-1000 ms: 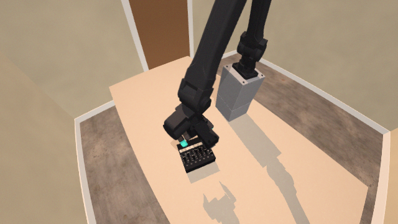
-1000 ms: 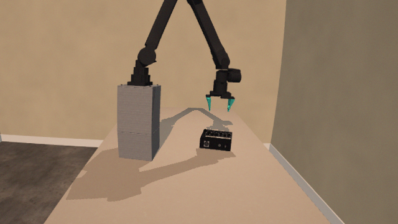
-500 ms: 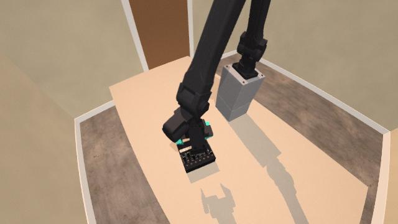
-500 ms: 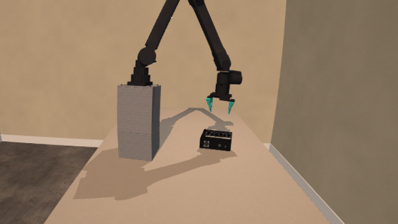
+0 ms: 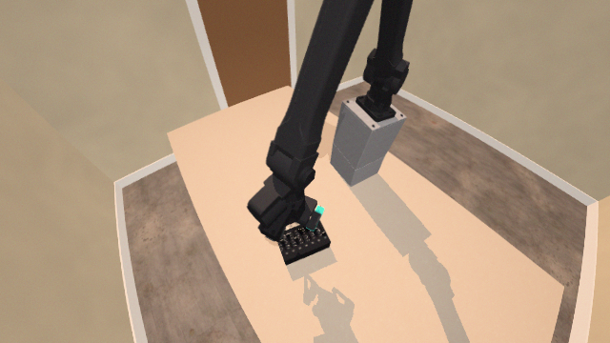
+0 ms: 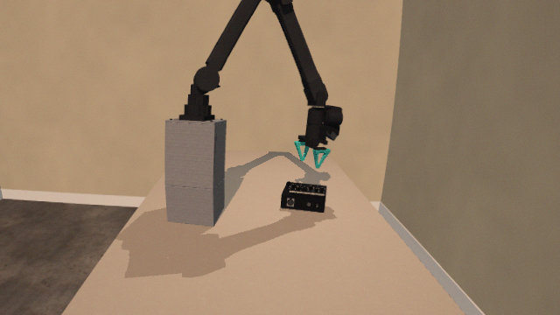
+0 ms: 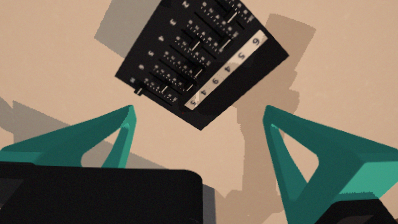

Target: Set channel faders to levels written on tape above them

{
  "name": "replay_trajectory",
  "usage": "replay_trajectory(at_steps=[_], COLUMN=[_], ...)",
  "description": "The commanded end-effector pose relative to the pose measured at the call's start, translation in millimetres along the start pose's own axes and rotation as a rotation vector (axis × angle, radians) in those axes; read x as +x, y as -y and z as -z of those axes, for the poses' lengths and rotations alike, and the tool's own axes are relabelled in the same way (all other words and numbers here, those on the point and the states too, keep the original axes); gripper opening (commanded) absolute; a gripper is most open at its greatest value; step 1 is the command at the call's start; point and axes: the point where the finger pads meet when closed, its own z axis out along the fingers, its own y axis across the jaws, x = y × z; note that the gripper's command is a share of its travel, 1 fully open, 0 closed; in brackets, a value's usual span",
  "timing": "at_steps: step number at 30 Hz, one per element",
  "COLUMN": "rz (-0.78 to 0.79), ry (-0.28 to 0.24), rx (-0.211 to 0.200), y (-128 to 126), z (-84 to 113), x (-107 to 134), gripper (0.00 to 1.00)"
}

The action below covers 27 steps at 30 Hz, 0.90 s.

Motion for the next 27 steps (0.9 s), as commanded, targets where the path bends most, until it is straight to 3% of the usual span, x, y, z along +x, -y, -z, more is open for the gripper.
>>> replay_trajectory(at_steps=[1, 2, 4, 16, 18, 19, 27], rz=[-0.189, -0.311, -0.406, -0.992, -0.992, -1.114, -1.5], ry=[0.024, 0.007, 0.013, -0.012, -0.012, -0.013, -0.017], rx=[0.012, 0.012, 0.009, 0.01, 0.01, 0.01, 0.021], y=[0, -2, 1, 2, 2, 2, 2], z=[0.6, -6.2, -5.0, -24.7, -24.7, -20.3, -33.7], x=[-19, -3, -18, -18, -18, -19, -16], gripper=[1.0, 1.0, 1.0, 1.0, 1.0, 1.0, 1.0])
